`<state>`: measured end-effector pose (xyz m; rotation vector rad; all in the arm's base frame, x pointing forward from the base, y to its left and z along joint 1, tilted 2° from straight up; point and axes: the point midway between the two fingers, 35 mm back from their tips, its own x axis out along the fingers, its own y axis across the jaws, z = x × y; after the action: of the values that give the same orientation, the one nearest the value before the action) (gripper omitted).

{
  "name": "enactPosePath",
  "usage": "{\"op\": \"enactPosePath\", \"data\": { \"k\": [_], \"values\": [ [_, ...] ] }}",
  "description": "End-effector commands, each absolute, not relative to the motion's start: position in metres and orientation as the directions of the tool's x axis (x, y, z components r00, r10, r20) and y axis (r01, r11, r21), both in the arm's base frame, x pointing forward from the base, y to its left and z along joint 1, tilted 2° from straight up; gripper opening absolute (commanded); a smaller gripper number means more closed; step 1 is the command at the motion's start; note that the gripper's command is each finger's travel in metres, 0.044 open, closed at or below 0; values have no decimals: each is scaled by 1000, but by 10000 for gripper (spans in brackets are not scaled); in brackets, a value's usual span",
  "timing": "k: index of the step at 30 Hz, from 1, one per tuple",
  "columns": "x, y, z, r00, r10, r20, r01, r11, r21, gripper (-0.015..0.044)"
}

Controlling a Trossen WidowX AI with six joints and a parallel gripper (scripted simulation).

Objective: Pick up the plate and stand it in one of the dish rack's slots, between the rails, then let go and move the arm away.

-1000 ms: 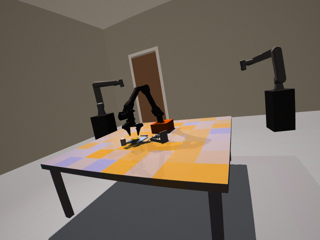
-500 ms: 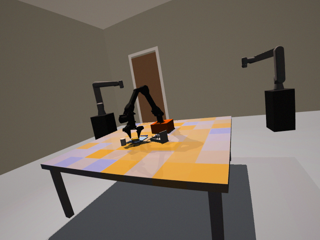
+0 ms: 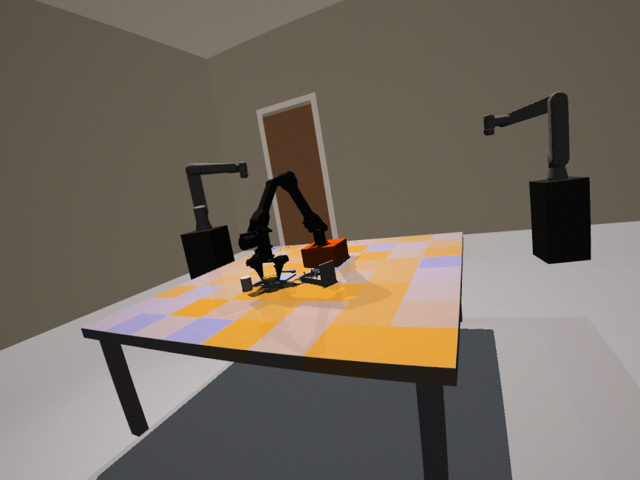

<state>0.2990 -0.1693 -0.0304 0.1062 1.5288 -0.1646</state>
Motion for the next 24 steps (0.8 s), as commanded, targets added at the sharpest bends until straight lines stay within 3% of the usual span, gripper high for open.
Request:
{"op": "enactPosePath", "data": {
  "k": [1,10,22,24],
  "values": [
    [298,-169,-32,30,-42,-999,176,984,-36,393],
    [298,-169,-32,30,-42,-999,176,984,-36,333],
    [307,-172,24,31,-43,-999,176,984,-37,18],
    [308,-173,36,31,-43,-999,176,984,-37,0]
  ]
}}
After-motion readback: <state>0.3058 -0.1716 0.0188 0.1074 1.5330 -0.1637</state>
